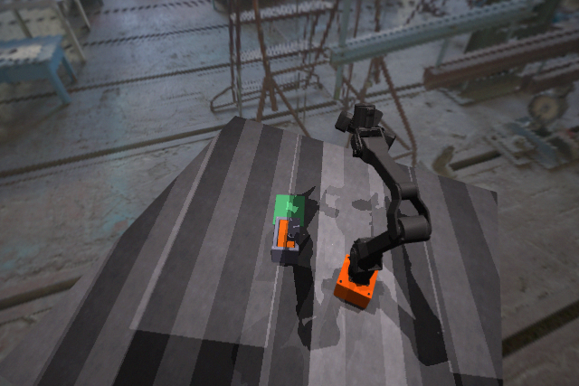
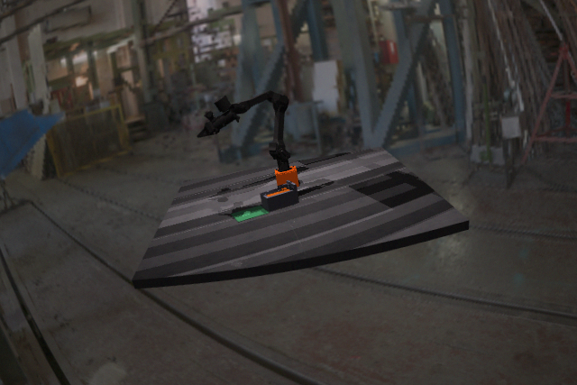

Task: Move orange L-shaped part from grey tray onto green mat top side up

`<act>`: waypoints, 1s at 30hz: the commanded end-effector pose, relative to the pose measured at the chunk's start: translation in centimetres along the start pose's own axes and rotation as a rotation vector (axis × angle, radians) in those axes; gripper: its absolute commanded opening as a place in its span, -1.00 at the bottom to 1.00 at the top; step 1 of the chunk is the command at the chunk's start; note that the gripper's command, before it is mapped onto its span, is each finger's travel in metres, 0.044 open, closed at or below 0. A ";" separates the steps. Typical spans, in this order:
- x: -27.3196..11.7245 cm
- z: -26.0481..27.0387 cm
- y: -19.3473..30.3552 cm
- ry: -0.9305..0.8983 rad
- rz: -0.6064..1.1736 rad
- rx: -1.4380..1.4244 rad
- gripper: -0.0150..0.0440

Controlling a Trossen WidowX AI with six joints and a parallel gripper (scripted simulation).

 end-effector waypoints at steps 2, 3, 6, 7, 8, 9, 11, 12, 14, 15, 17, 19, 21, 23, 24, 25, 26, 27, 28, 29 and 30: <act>-1.8 6.5 4.5 -0.236 0.176 -0.289 0.12; -2.4 7.6 5.6 -0.283 0.211 -0.346 0.12; -4.6 10.8 8.8 -0.431 0.302 -0.529 0.12; -5.4 11.8 9.9 -0.482 0.335 -0.598 0.12; -6.4 12.6 11.1 -0.533 0.366 -0.668 0.12; -7.3 13.4 12.2 -0.585 0.397 -0.739 0.12; -9.5 14.6 14.5 -0.688 0.457 -0.885 0.12; -10.6 15.1 15.7 -0.739 0.485 -0.960 0.12; -13.1 15.8 18.0 -0.842 0.543 -1.115 0.12; -14.3 16.0 19.1 -0.893 0.572 -1.194 0.12; -16.9 16.0 21.3 -0.988 0.627 -1.352 0.12; -19.3 15.7 23.2 -1.075 0.678 -1.502 0.12; -21.6 15.0 24.9 -1.156 0.729 -1.654 0.12; -23.1 14.4 25.9 -1.204 0.762 -1.750 0.12; -23.2 14.4 26.0 -1.210 0.766 -1.763 0.12; -23.2 14.4 26.0 -1.210 0.766 -1.763 0.12; -23.2 14.4 26.0 -1.210 0.766 -1.763 0.12; -23.2 14.4 26.0 -1.210 0.766 -1.763 0.12; -23.2 14.4 26.0 -1.210 0.766 -1.763 0.12; -23.2 14.4 26.0 -1.210 0.766 -1.763 0.12; -23.2 14.4 26.0 -1.210 0.766 -1.763 0.12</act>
Point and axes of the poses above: the point midway between the two fingers, 35 mm back from their tips, its own x axis out along the fingers, its own z axis across the jaws, y = z × x, the point moved 6 cm from there along -x, back along the fingers, and after that the axes turned 10 degrees about -x, right-handed, at the moved point
